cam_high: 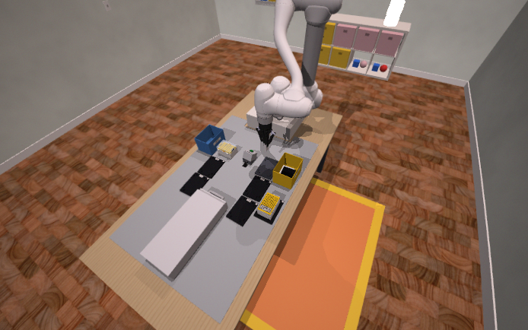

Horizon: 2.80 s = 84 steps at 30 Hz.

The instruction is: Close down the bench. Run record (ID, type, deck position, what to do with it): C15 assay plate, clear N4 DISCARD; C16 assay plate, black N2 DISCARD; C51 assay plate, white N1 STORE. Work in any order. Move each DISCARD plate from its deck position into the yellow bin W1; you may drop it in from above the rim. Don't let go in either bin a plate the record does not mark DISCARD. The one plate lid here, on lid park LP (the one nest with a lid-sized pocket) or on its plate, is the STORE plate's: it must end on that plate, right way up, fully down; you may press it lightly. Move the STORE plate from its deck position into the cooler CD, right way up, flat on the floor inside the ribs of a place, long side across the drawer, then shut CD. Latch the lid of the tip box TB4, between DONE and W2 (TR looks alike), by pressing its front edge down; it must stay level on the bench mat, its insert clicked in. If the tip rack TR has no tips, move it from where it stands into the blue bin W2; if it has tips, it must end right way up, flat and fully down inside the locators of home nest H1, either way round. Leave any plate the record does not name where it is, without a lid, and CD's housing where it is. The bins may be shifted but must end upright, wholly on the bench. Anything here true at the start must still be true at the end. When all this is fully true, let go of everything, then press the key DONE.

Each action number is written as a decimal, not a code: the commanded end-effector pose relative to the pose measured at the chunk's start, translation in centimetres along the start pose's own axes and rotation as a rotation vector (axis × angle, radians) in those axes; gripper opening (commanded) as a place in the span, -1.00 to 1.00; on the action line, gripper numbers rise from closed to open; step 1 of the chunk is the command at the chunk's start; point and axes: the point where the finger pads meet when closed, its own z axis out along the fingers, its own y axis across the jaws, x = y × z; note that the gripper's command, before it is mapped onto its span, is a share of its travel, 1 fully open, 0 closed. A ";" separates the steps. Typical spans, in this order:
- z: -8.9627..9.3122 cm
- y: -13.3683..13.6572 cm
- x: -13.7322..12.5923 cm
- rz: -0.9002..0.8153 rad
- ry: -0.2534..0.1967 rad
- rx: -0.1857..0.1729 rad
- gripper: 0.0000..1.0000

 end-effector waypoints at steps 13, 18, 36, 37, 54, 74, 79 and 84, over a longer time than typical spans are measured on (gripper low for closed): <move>-0.9 6.4 -0.7 0.000 -0.004 -0.002 -1.00; -1.1 7.5 -0.8 0.000 -0.004 -0.002 -1.00; -1.9 13.3 -1.2 0.000 -0.004 -0.002 -1.00; -1.9 13.3 -1.2 0.000 -0.004 -0.002 -1.00; -1.9 13.3 -1.2 0.000 -0.004 -0.002 -1.00; -1.9 13.3 -1.2 0.000 -0.004 -0.002 -1.00; -1.9 13.3 -1.2 0.000 -0.004 -0.002 -1.00; -1.9 13.3 -1.2 0.000 -0.004 -0.002 -1.00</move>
